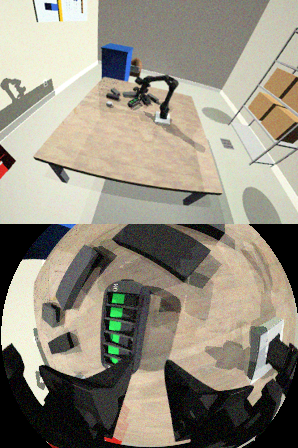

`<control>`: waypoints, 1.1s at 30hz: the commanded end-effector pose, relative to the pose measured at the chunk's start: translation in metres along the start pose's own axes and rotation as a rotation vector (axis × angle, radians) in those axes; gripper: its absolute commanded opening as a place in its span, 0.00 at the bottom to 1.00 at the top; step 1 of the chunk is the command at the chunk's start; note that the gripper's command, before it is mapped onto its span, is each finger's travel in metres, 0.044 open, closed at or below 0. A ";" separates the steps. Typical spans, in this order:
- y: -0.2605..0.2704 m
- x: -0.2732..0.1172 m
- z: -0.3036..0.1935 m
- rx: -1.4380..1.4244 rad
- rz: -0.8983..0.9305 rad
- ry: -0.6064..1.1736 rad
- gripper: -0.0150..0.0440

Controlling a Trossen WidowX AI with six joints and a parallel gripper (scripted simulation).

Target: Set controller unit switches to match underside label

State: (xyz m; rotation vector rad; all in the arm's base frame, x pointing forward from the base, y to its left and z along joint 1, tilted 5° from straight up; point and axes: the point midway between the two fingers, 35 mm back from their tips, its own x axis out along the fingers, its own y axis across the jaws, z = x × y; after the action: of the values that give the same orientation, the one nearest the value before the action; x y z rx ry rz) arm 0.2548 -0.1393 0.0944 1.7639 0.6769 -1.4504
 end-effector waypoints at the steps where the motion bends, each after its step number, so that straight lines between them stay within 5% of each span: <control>1: 0.003 -0.014 -0.001 -0.004 0.010 0.004 0.65; 3: 0.003 -0.014 -0.001 -0.004 0.010 0.004 0.74; 14: 0.003 -0.014 -0.001 -0.004 0.010 0.004 0.25; 26: 0.003 -0.014 -0.001 -0.004 0.010 0.004 0.25; 33: 0.003 -0.013 0.000 0.001 0.010 0.001 0.57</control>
State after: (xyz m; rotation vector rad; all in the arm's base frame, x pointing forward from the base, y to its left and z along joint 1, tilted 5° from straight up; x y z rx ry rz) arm 0.2546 -0.1402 0.1079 1.7663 0.6665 -1.4430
